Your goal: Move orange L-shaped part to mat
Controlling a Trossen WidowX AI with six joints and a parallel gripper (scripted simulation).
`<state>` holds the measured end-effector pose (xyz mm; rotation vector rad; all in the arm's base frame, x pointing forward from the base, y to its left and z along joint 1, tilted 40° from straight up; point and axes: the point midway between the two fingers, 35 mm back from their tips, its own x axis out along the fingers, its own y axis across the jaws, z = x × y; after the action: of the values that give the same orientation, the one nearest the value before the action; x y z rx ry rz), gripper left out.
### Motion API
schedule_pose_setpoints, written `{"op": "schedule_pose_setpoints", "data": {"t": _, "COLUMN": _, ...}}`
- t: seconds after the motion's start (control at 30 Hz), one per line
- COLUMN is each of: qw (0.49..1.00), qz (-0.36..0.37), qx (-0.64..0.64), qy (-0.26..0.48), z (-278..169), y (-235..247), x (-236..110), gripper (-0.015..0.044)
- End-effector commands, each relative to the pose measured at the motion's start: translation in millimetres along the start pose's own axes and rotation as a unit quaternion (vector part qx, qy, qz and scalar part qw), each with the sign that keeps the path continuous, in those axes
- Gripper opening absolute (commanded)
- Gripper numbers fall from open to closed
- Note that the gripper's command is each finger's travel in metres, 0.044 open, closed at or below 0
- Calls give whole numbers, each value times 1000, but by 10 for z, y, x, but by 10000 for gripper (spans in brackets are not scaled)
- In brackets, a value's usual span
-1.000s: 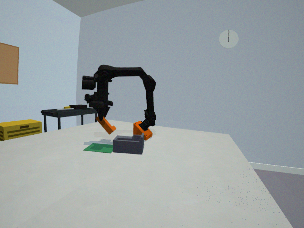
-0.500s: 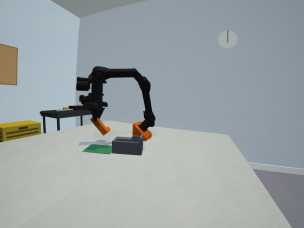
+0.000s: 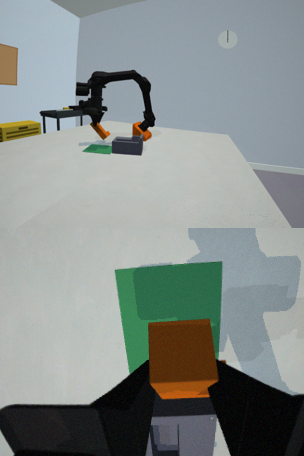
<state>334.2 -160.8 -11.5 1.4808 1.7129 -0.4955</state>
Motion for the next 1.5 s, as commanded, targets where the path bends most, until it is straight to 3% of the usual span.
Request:
{"op": "schedule_pose_setpoints", "data": {"t": 0.0, "qw": 1000, "qz": 2, "qx": 2, "qy": 0, "z": -14, "y": 6, "x": 50, "gripper": 0}}
{"op": "schedule_pose_setpoints", "data": {"t": 1.0, "qw": 1000, "qz": 3, "qx": 2, "qy": 1, "z": -19, "y": 8, "x": 519, "gripper": 0}}
{"op": "schedule_pose_setpoints", "data": {"t": 1.47, "qw": 1000, "qz": 3, "qx": 2, "qy": 1, "z": -20, "y": 8, "x": 529, "gripper": 0}}
